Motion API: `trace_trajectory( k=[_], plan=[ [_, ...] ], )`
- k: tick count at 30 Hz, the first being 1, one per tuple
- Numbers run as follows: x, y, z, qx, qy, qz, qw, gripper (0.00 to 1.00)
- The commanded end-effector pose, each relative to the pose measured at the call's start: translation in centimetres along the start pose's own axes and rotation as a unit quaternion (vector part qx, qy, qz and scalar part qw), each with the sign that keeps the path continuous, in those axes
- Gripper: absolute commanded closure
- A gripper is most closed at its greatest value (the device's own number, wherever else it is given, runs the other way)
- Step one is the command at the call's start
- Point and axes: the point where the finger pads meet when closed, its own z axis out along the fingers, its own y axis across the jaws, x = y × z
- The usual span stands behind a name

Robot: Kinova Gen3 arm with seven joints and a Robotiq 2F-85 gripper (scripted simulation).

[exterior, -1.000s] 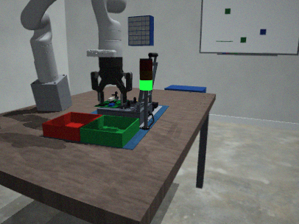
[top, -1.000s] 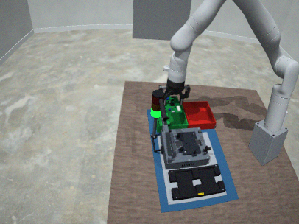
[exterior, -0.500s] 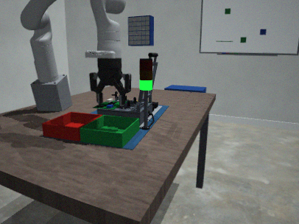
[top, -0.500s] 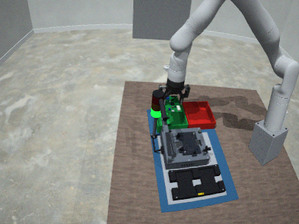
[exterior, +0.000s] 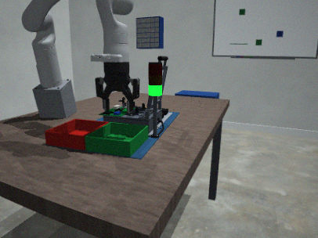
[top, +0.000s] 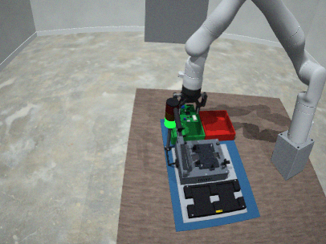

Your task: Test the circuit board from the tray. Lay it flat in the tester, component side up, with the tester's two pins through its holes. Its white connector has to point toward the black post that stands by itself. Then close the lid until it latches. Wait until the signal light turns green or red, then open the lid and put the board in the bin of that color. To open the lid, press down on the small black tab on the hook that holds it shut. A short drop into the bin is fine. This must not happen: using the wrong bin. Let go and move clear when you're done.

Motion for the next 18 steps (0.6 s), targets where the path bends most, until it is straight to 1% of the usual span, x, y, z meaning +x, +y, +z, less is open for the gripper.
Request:
trace_trajectory(
  k=[1,5,9,18],
  plan=[
    [0.0,0.0,0.1,0.0,0.0,0.0,1.0,0.23],
    [0.0,0.0,0.3,0.0,0.0,0.0,1.0,0.23],
    [0.0,0.0,0.9,0.0,0.0,0.0,1.0,0.23],
    [0.0,0.0,3.1,0.0,0.0,0.0,1.0,0.23]
  ],
)
